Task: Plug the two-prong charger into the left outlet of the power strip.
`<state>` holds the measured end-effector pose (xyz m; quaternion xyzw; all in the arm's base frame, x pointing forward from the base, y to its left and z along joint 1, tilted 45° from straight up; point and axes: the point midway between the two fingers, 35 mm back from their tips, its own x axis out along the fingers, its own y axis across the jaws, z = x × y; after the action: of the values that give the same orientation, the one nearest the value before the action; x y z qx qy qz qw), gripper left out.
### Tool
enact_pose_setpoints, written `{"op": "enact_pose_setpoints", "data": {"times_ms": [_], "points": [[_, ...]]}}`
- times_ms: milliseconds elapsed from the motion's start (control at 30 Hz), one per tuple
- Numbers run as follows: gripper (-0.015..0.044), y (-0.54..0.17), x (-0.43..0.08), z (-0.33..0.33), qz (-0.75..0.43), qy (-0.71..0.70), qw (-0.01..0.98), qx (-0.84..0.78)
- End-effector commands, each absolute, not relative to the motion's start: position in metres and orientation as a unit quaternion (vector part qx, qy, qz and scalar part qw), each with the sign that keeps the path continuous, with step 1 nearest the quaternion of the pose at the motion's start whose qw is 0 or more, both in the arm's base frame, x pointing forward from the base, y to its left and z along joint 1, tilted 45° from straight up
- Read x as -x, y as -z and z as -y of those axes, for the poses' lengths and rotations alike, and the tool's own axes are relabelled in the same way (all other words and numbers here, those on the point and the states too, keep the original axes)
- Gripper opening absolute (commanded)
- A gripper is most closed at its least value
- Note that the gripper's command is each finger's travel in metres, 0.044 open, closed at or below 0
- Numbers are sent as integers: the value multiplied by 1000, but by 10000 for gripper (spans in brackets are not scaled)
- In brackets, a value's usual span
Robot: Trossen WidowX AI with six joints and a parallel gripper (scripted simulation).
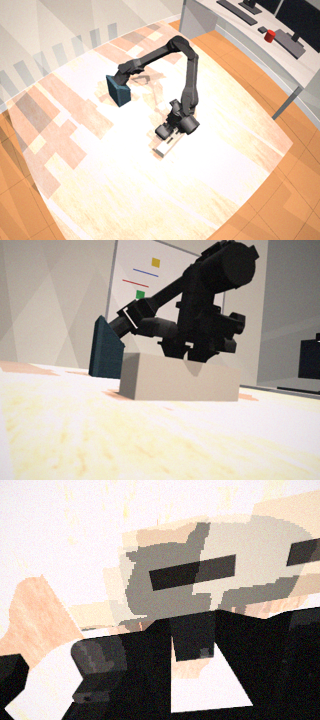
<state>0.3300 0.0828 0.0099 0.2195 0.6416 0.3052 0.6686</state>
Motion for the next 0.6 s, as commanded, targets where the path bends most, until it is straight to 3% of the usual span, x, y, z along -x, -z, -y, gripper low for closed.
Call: {"op": "enact_pose_setpoints", "data": {"times_ms": [0,567], "points": [[0,-13,-343,-84,-627,-310,681,-215],[0,-14,-341,-83,-627,-310,681,-215]]}}
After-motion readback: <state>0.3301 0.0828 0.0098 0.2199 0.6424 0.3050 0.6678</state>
